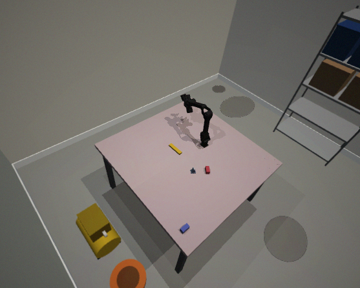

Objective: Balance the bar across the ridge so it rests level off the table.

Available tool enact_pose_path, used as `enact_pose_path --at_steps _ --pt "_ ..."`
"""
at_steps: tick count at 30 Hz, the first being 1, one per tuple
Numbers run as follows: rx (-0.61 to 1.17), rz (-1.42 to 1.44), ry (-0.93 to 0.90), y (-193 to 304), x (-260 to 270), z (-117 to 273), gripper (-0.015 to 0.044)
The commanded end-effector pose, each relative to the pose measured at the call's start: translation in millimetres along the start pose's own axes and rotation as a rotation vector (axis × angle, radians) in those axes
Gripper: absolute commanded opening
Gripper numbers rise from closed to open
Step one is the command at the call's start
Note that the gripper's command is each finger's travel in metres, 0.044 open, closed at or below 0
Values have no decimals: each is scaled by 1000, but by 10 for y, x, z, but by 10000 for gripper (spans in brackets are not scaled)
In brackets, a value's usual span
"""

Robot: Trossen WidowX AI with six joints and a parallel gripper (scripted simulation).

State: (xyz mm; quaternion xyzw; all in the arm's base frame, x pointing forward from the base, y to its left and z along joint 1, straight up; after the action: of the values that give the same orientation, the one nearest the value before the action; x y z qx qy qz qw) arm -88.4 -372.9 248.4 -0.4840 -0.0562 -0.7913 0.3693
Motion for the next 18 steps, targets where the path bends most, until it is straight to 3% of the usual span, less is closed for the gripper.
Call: enact_pose_path --at_steps 1,18 --pt "66 77 20 165 -95 119 315" --pt "339 421 38 768 -507 812 315"
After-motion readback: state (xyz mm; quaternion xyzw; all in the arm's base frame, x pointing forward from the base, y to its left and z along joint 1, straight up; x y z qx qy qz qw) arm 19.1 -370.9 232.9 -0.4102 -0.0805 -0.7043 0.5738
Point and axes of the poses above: the point midway between the two fingers, 35 mm back from their tips, its own z axis back along the fingers, its own x axis across the jaws, y = z × x, the point moved 7 cm from there along z, back along the fingers, and after that the axes turned 5 degrees about -z, right-handed, at the moved point
